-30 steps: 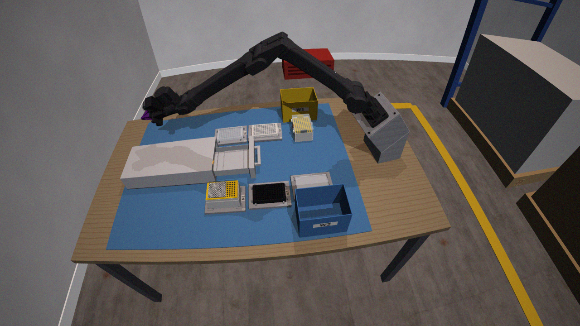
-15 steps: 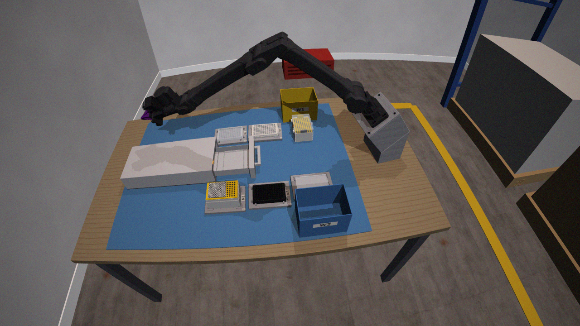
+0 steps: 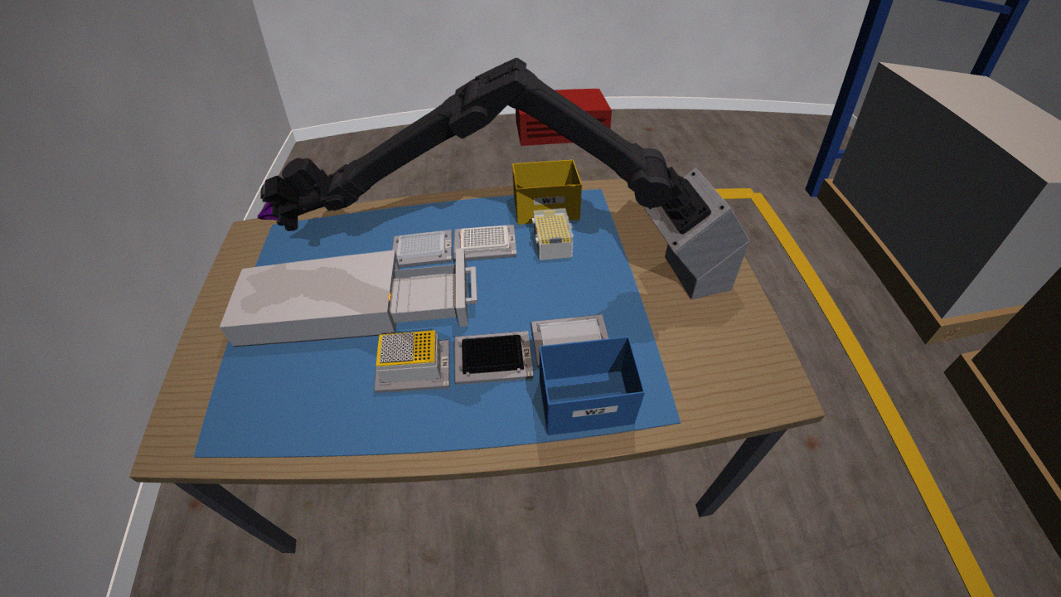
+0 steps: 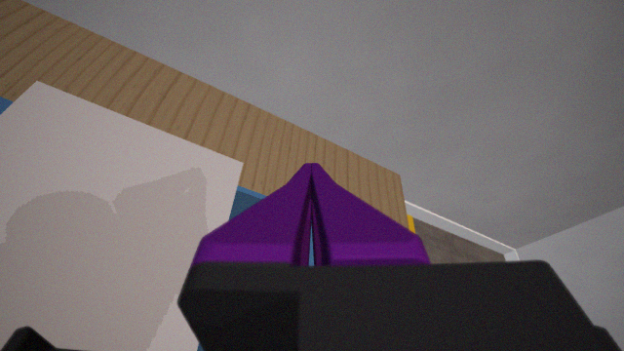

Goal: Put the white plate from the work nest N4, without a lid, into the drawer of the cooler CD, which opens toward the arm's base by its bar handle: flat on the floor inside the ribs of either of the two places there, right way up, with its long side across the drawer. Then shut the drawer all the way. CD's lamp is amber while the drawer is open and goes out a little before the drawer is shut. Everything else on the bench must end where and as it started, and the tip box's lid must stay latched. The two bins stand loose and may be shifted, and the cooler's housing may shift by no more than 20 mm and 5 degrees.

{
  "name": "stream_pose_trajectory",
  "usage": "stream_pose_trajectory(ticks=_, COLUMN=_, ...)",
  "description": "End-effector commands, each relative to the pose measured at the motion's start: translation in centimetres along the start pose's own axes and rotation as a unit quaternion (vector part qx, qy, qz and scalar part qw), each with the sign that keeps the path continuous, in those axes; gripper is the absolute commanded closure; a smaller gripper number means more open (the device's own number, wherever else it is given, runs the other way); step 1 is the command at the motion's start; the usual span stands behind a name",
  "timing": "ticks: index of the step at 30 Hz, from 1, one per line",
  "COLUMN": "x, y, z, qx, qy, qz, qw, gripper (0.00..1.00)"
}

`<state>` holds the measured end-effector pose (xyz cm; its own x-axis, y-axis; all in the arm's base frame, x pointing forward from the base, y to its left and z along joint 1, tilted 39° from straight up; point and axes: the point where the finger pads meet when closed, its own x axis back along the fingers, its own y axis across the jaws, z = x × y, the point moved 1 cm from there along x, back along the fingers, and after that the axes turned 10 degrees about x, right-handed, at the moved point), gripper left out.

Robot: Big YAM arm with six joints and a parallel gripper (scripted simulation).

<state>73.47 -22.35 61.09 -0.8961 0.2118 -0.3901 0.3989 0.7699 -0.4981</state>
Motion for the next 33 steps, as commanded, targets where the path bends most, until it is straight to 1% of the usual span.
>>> stream_pose_trajectory(ticks=1, x=-0.3, y=1.6, z=1.0, qx=-0.010, qy=0.012, qz=-0.012, qw=1.000, gripper=1.00)
stream_pose_trajectory(ticks=7, x=-0.3, y=1.6, z=1.0, qx=-0.010, qy=0.012, qz=-0.012, qw=1.000, gripper=1.00)
stream_pose_trajectory(ticks=8, x=1.0, y=-0.7, z=-3.1, qx=-0.015, qy=0.000, qz=-0.009, qw=1.000, gripper=1.00)
stream_pose_trajectory(ticks=9, x=1.5, y=-0.6, z=-3.2, qx=-0.019, qy=0.013, qz=-0.019, qw=1.000, gripper=1.00)
stream_pose_trajectory(ticks=10, x=2.0, y=-0.4, z=-3.3, qx=-0.022, qy=0.019, qz=-0.025, qw=0.999, gripper=1.00)
stream_pose_trajectory(ticks=11, x=2.5, y=-0.4, z=-3.3, qx=-0.022, qy=0.020, qz=-0.024, qw=0.999, gripper=1.00)
stream_pose_trajectory(ticks=13, x=3.5, y=-0.2, z=-3.4, qx=-0.031, qy=0.046, qz=-0.043, qw=0.998, gripper=1.00)
stream_pose_trajectory(ticks=14, x=4.0, y=-0.1, z=-3.4, qx=-0.033, qy=0.052, qz=-0.048, qw=0.997, gripper=1.00)
stream_pose_trajectory(ticks=16, x=4.9, y=0.0, z=-3.4, qx=-0.033, qy=0.054, qz=-0.047, qw=0.997, gripper=1.00)
stream_pose_trajectory(ticks=18, x=5.9, y=0.2, z=-3.4, qx=-0.043, qy=0.079, qz=-0.067, qw=0.994, gripper=1.00)
stream_pose_trajectory(ticks=19, x=6.3, y=0.3, z=-3.4, qx=-0.045, qy=0.086, qz=-0.072, qw=0.993, gripper=1.00)
stream_pose_trajectory(ticks=21, x=7.3, y=0.5, z=-3.3, qx=-0.045, qy=0.087, qz=-0.070, qw=0.993, gripper=1.00)
stream_pose_trajectory(ticks=24, x=7.4, y=0.5, z=-3.3, qx=-0.045, qy=0.087, qz=-0.070, qw=0.993, gripper=1.00)
stream_pose_trajectory(ticks=25, x=6.7, y=2.6, z=0.3, qx=-0.047, qy=0.110, qz=-0.083, qw=0.989, gripper=1.00)
stream_pose_trajectory(ticks=31, x=6.7, y=2.5, z=0.4, qx=-0.044, qy=0.110, qz=-0.082, qw=0.990, gripper=1.00)
stream_pose_trajectory(ticks=32, x=7.8, y=0.7, z=-2.7, qx=-0.050, qy=0.103, qz=-0.081, qw=0.990, gripper=1.00)
stream_pose_trajectory(ticks=33, x=8.4, y=0.4, z=-3.1, qx=-0.054, qy=0.114, qz=-0.087, qw=0.988, gripper=1.00)
